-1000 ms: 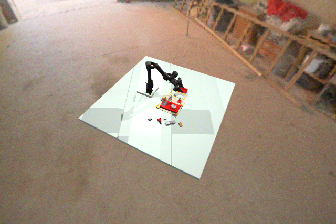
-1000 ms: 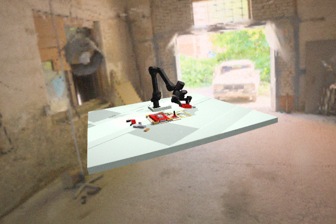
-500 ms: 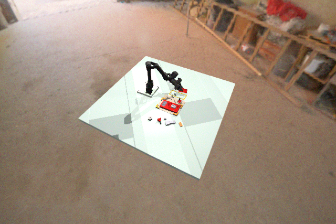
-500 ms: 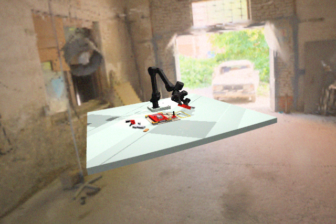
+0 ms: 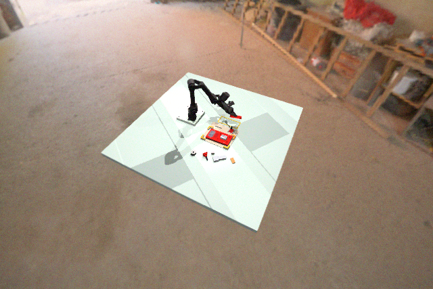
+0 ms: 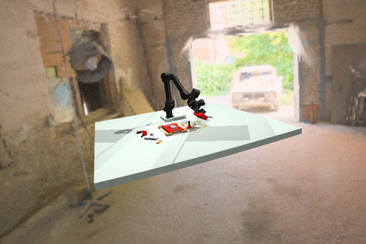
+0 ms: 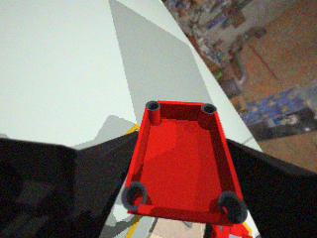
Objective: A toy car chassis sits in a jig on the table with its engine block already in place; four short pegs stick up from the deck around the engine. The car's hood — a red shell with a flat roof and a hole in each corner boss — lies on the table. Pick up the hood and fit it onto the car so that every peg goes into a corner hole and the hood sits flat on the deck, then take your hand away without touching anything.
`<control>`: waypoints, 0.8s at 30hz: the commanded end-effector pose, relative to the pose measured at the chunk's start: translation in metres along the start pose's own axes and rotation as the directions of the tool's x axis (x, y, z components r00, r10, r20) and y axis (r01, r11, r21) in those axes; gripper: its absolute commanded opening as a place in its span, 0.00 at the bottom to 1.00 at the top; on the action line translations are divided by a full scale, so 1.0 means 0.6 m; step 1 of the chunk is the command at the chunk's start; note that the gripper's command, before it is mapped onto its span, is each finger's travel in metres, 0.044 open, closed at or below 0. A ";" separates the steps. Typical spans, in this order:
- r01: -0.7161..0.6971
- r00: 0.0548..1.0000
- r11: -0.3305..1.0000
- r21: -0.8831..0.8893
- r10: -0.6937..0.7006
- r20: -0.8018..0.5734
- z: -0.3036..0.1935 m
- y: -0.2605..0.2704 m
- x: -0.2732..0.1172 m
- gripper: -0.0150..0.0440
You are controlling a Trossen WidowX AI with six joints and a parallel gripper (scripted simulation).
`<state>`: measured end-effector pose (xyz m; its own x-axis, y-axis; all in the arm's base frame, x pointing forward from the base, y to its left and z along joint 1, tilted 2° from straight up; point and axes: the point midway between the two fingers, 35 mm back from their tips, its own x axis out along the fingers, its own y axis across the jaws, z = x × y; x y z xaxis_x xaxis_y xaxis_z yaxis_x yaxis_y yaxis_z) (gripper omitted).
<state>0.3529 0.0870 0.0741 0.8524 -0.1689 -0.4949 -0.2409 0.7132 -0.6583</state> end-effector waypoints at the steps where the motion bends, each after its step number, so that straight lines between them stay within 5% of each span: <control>1: 0.004 1.000 0.997 -0.076 -0.004 -0.002 -0.001 0.000 0.001 0.25; 24: 0.003 1.000 0.861 -0.509 -0.004 -0.002 -0.001 0.000 0.001 0.25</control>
<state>0.3529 0.0871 0.0740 0.8527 -0.1688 -0.4945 -0.4265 0.3217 -0.8453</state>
